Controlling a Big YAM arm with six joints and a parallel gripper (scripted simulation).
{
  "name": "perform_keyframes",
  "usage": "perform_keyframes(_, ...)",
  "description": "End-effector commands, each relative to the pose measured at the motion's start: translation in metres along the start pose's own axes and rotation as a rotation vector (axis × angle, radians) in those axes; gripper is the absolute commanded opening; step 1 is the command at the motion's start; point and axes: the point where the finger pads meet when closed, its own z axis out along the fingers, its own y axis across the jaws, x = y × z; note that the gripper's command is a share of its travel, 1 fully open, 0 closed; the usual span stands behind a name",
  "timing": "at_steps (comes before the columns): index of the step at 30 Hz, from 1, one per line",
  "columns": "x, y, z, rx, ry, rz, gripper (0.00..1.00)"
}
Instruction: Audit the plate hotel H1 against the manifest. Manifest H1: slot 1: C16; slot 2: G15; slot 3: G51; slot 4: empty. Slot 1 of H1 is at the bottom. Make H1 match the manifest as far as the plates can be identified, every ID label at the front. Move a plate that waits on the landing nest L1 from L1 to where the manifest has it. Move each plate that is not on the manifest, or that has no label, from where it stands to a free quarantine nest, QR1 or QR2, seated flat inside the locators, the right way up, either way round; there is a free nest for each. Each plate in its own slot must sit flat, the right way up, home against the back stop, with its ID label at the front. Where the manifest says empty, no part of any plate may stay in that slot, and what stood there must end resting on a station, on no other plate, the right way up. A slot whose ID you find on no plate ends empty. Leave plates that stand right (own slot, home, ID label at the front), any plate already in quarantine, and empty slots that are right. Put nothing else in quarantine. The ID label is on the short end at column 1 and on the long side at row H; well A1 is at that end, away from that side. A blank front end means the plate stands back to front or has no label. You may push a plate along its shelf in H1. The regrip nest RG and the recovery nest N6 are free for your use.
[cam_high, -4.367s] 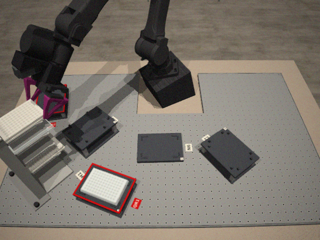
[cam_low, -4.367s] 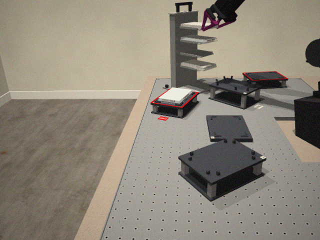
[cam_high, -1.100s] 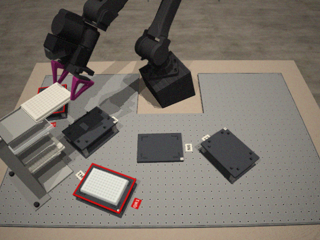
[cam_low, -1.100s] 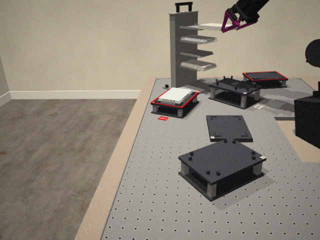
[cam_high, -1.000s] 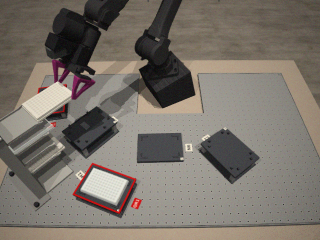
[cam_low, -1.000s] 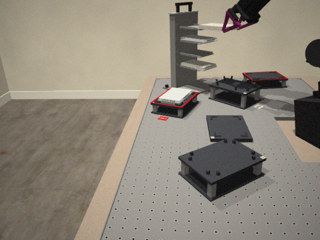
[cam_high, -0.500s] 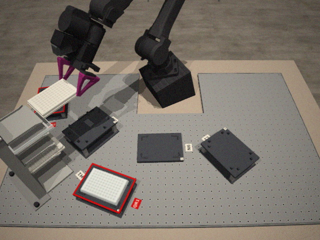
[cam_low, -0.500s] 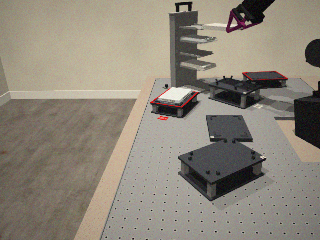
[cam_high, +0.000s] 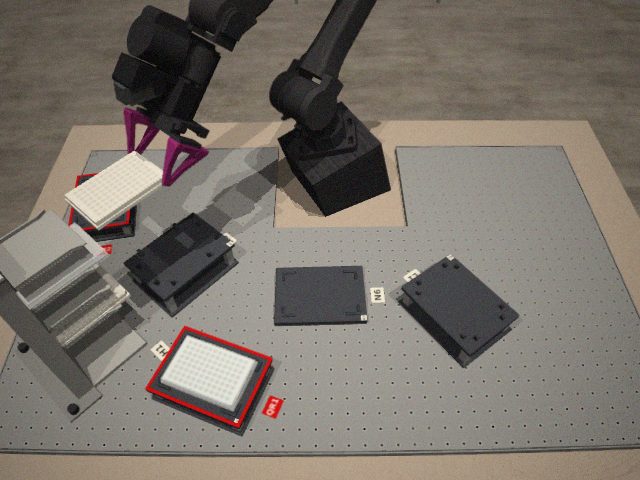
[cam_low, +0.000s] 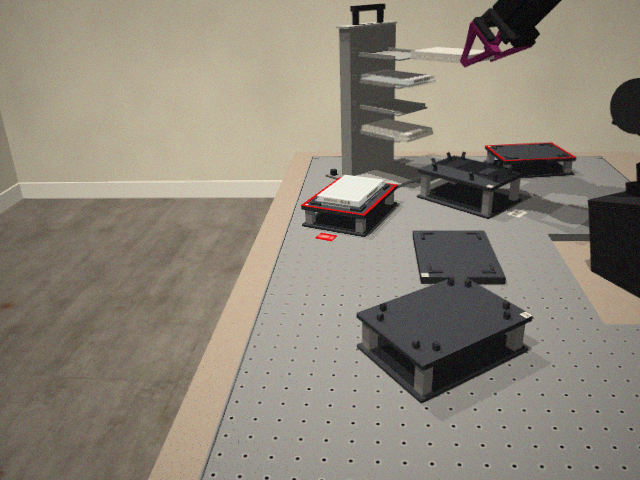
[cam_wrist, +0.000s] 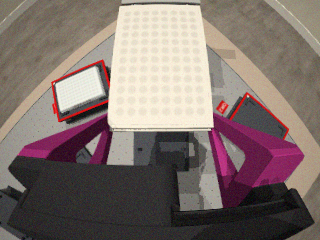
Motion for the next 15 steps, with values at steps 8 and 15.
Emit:
perform_keyframes(8, 0.000, -0.004, -0.013, 0.012, -0.023, -0.007, 0.86)
perform_keyframes(15, 0.007, -0.004, -0.020, 0.011, -0.022, -0.007, 0.86)
